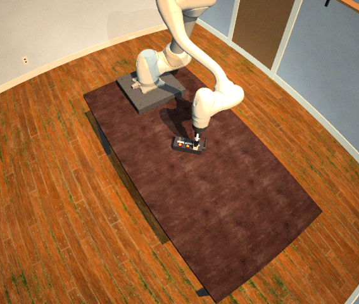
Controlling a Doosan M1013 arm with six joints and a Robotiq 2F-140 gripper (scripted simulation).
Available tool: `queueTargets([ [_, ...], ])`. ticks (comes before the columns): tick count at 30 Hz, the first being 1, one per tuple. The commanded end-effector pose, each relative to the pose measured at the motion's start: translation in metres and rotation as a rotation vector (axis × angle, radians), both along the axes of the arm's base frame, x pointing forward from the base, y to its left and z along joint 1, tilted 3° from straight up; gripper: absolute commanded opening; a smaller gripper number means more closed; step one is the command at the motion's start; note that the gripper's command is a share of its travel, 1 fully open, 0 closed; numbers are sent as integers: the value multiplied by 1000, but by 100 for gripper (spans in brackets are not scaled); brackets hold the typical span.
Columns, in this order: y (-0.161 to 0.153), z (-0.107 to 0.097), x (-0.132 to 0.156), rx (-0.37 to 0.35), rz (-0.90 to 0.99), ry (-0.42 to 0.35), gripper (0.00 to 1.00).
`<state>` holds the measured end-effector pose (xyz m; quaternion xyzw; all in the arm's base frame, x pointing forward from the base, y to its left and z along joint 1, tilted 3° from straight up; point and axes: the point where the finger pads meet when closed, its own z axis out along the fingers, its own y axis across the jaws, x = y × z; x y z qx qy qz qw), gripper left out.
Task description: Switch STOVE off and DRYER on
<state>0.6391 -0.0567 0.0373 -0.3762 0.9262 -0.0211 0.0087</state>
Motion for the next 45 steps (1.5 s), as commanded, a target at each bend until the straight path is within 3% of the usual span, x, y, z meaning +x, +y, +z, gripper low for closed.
queueTargets([
  [1,0,0,0,0,0,0,0],
  [19,0,2,0,0,0,0,0],
  [33,1,37,-1,0,0,0,0],
  [45,1,39,-1,0,0,0,0],
])
